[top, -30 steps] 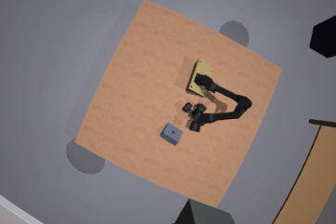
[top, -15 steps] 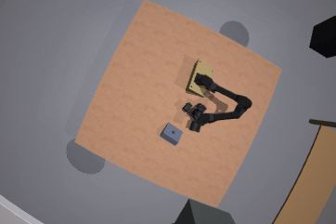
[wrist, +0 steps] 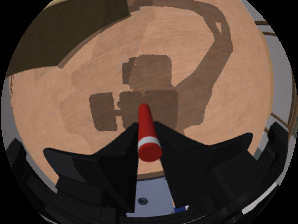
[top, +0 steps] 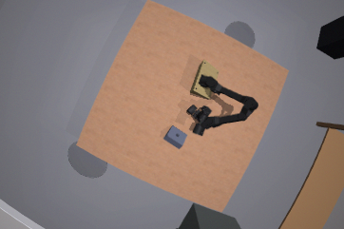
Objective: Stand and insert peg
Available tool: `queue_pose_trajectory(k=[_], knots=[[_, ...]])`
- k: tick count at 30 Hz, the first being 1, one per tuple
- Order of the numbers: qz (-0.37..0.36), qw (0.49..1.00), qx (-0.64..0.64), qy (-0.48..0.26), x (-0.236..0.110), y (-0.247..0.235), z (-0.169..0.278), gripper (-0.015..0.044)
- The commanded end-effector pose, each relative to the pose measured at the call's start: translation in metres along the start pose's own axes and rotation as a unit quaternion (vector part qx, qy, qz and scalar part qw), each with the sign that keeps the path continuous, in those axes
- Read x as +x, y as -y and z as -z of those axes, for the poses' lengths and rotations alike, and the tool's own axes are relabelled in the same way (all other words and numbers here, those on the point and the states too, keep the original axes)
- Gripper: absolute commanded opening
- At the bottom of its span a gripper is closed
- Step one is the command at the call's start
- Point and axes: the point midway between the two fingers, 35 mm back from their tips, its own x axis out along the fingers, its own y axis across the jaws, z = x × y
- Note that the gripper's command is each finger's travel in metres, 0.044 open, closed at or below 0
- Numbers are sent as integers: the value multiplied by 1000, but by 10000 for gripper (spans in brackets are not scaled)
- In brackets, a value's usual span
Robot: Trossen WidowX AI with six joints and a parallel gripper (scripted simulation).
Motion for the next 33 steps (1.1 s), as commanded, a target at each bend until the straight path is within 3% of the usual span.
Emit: queue_pose_trajectory(k=[1,15,33], knots=[[-2,1000,-3,-3,-12,0,3,0],[1,1000,-1,1,-62,-2,5,0],[-6,999,-25,-41,-57,-12,16,0]])
